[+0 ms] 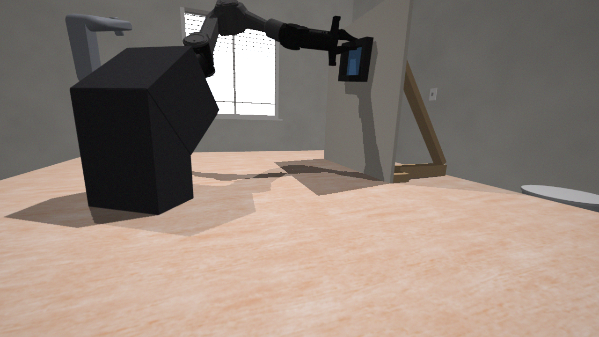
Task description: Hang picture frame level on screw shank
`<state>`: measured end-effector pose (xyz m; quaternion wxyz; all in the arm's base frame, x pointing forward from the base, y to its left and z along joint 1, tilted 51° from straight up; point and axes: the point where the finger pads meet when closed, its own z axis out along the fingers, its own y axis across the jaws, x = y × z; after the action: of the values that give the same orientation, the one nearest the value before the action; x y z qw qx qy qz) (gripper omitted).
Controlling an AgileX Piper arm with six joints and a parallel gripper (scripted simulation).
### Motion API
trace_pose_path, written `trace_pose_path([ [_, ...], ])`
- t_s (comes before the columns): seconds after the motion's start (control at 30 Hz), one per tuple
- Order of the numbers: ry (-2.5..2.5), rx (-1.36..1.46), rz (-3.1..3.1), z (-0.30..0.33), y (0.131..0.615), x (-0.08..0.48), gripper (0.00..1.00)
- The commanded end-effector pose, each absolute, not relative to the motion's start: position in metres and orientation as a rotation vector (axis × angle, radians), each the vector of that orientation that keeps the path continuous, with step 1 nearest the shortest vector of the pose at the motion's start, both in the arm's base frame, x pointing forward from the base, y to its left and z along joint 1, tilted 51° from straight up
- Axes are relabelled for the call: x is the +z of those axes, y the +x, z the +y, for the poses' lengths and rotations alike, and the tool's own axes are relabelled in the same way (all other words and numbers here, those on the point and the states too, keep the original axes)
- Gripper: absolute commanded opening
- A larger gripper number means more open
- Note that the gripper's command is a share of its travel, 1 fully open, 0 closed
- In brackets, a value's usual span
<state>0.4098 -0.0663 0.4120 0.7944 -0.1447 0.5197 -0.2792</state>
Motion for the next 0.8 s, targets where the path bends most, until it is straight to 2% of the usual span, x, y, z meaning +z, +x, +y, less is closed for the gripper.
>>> trace_pose_path([
  [0.0, -0.306, -0.607, 1.108, -0.0679, 0.4078, 0.4162, 0.00],
  [0.77, -0.353, -0.676, 1.094, -0.0663, 0.4051, 0.4220, 0.00],
])
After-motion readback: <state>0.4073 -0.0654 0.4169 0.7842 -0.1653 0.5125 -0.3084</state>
